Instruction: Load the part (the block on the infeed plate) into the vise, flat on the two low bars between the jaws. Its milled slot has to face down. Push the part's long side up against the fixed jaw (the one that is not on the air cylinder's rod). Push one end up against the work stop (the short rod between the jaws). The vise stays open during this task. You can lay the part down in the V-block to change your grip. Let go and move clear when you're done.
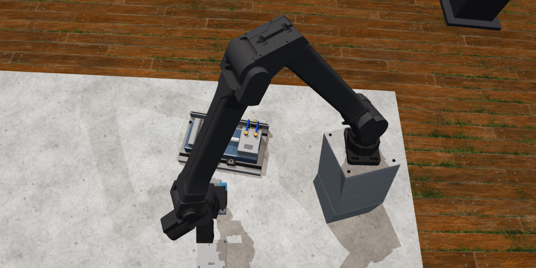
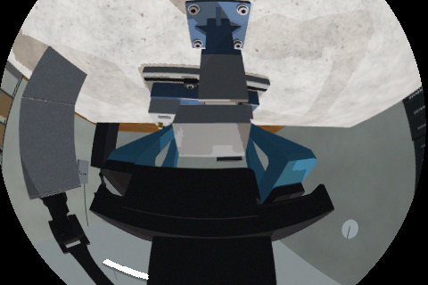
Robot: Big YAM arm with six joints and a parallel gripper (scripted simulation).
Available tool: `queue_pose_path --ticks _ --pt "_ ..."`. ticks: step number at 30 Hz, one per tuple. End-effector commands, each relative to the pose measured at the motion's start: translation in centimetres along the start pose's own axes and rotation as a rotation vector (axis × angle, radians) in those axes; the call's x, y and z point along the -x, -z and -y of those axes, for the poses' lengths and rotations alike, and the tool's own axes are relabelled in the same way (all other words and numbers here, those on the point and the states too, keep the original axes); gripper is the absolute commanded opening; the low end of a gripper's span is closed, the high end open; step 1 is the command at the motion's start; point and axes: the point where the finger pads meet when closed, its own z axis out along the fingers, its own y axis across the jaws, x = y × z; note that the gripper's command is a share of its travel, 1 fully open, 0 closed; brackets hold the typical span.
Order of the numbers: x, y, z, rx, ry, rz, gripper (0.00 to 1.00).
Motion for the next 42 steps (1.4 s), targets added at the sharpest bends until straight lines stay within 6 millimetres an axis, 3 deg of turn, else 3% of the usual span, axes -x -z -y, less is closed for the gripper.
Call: queue_pose_path --ticks 1,12,13,15,29,30,32,38,42 --pt "-1.2 0.8 1.3 -0.025 -0.014 0.044 0.00" --pt "-1.3 0.8 1.4 -0.028 -0.012 0.161 0.00" --pt "-0.6 2.1 2.1 -0.056 -0.007 0.182 0.00" --pt "-1.3 0.8 1.4 -0.029 -0.011 0.202 0.00" --pt "-1.3 0.8 1.5 -0.033 -0.011 0.358 0.00" --pt "-0.6 2.4 2.7 -0.071 -0.005 0.379 0.00" --pt "-1.3 0.8 1.4 -0.033 -0.009 0.394 0.00" --pt "-1.4 1.1 2.1 -0.044 -0.016 0.462 0.00" --pt "-1.3 0.8 1.4 -0.036 -0.007 0.498 0.00"
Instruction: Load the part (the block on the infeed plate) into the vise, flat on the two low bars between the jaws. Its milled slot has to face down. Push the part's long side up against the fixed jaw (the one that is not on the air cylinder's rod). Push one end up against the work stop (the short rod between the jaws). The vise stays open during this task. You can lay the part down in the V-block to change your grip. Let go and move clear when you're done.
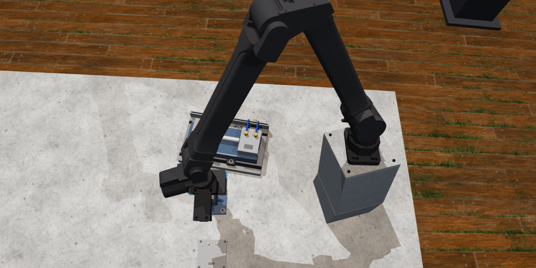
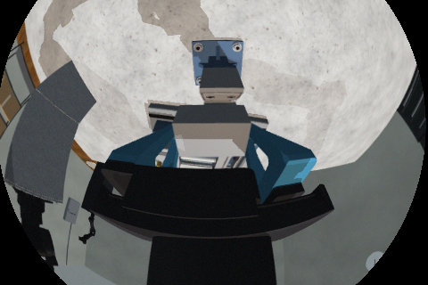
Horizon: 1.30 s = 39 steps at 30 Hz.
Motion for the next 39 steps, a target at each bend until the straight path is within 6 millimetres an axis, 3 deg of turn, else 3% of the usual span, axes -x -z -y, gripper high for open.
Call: queue_pose_path --ticks 1,5,7,11,14,17,39 --pt "-0.3 1.6 1.5 -0.051 0.008 0.036 0.00" --pt "0.1 2.1 2.4 -0.069 0.008 0.057 0.00" --pt "-0.6 1.4 1.4 -0.046 0.003 0.068 0.00" --pt "-0.6 1.7 2.2 -0.060 -0.002 0.099 0.00" --pt "-0.3 1.6 1.4 -0.050 0.011 0.115 0.00" --pt "-0.2 1.9 2.3 -0.065 0.007 0.133 0.00" --pt "-0.3 1.8 1.9 -0.059 0.012 0.169 0.00"
